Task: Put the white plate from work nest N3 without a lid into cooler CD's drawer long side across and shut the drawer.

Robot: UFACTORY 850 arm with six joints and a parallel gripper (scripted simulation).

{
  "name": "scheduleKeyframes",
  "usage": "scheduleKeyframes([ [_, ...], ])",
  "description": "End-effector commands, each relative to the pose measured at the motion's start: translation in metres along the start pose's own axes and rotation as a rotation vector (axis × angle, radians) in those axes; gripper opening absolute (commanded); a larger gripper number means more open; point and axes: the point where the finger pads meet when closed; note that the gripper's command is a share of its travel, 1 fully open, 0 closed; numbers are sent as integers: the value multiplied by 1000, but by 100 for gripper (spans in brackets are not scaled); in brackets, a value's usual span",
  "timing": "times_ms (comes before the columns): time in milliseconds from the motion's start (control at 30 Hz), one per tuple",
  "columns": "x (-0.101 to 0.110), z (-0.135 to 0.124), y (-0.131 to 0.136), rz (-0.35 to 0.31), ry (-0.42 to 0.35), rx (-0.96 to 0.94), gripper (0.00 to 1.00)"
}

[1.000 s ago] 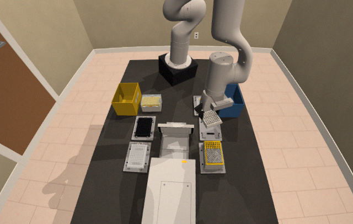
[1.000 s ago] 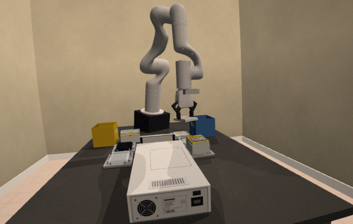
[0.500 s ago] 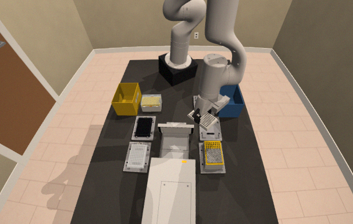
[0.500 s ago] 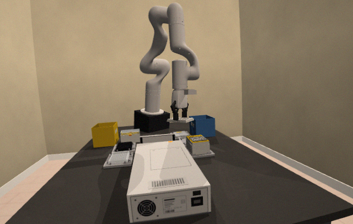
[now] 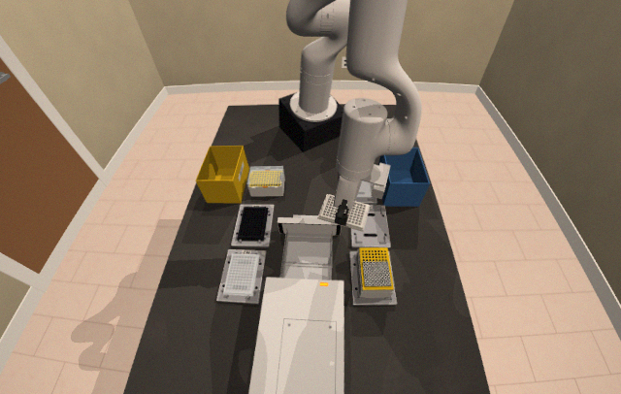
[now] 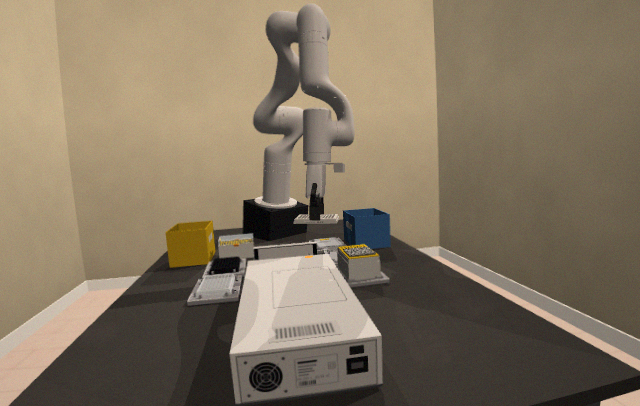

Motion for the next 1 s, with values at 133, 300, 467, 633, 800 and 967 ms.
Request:
scheduleKeyframes([
  [133, -1, -14, 13, 16, 59, 243, 0],
  [300, -1, -24, 21, 15, 59, 278, 0],
  [467, -2, -32, 28, 15, 59, 278, 0],
  [633, -3, -41, 35, 15, 59, 278, 0],
  [800, -3, -51, 43, 15, 59, 278, 0],
  [967, -4, -61, 52, 15, 59, 278, 0],
])
Point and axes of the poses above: the point where the finger pads meet when closed, its own x axis back along the fingers, its own y axis across the jaws, z = x × y, and after that the axes turned 4 degrees about x, right-handed
